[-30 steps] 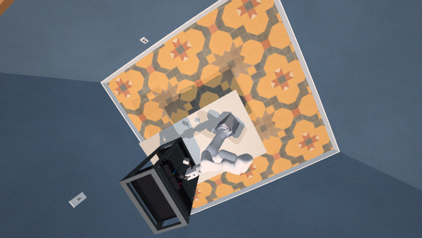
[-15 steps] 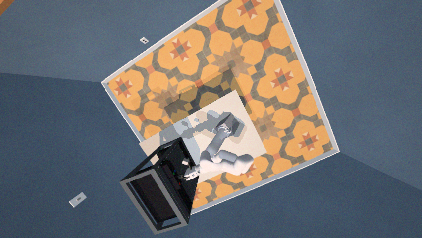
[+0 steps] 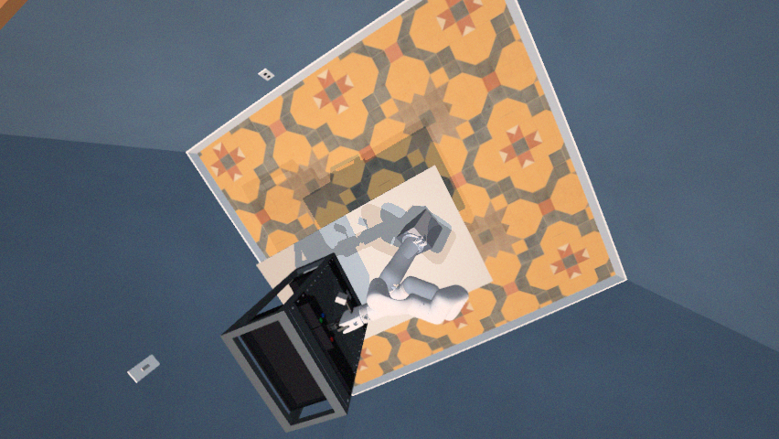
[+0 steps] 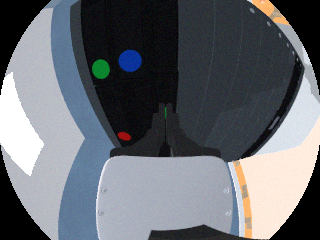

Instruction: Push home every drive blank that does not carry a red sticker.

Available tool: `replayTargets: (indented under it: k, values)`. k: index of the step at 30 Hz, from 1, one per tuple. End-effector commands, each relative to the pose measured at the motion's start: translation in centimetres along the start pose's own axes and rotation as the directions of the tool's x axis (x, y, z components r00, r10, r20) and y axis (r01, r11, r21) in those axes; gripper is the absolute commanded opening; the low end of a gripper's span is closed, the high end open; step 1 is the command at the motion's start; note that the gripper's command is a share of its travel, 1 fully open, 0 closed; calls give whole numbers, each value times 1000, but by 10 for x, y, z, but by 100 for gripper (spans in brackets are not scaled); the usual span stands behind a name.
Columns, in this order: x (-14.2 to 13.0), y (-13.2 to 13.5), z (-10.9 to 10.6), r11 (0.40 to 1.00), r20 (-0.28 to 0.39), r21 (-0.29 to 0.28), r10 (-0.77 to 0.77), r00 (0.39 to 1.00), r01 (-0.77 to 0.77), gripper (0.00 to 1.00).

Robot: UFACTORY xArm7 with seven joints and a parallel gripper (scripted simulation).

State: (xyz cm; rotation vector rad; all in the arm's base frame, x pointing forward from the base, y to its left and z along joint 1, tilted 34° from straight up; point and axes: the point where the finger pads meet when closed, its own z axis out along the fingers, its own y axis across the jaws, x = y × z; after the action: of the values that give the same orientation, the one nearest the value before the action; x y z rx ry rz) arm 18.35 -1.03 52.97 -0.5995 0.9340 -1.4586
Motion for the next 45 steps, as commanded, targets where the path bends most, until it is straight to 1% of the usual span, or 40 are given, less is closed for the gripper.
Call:
replayTargets:
  k: [1, 45]
  values:
    - [0, -2, 2, 1000, 1, 3, -1, 1000, 1, 0]
    - [0, -1, 8, 1000, 1, 3, -1, 1000, 1, 0]
